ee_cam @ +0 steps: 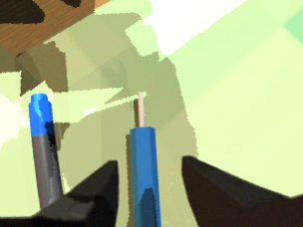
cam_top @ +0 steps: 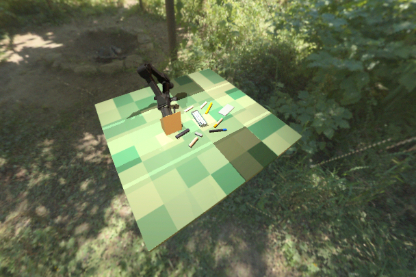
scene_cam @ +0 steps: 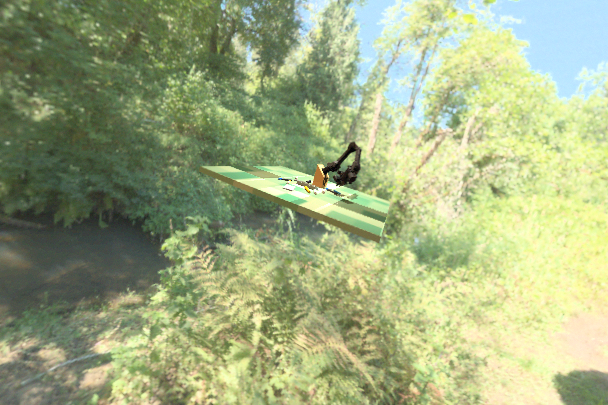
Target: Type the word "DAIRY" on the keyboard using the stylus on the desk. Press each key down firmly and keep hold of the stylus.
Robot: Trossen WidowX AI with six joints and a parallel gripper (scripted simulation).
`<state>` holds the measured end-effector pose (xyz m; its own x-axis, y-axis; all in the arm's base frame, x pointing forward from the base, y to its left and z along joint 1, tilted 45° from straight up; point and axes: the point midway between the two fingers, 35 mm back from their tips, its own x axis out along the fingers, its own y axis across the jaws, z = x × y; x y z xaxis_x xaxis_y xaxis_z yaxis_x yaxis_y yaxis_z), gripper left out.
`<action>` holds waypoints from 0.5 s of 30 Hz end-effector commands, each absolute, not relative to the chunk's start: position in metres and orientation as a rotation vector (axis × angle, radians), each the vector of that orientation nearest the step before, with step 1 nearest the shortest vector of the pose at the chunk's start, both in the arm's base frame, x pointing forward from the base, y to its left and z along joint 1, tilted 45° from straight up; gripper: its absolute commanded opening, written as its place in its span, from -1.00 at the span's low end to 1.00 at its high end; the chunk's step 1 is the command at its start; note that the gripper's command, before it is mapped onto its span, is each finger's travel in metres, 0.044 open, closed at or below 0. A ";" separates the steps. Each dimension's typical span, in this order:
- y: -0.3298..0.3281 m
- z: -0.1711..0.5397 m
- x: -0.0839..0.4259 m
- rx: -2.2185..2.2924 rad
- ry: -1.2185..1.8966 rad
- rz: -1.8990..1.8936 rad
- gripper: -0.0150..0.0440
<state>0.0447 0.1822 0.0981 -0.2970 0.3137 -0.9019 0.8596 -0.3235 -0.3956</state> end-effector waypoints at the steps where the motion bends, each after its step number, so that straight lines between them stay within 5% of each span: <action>1: 0.184 0.094 0.045 1.504 1.465 -1.668 0.02; 15: 0.193 0.088 0.044 1.504 1.465 -1.668 0.02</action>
<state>0.0439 0.1915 0.0916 -0.2976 0.3141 -0.9015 0.8593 -0.3234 -0.3963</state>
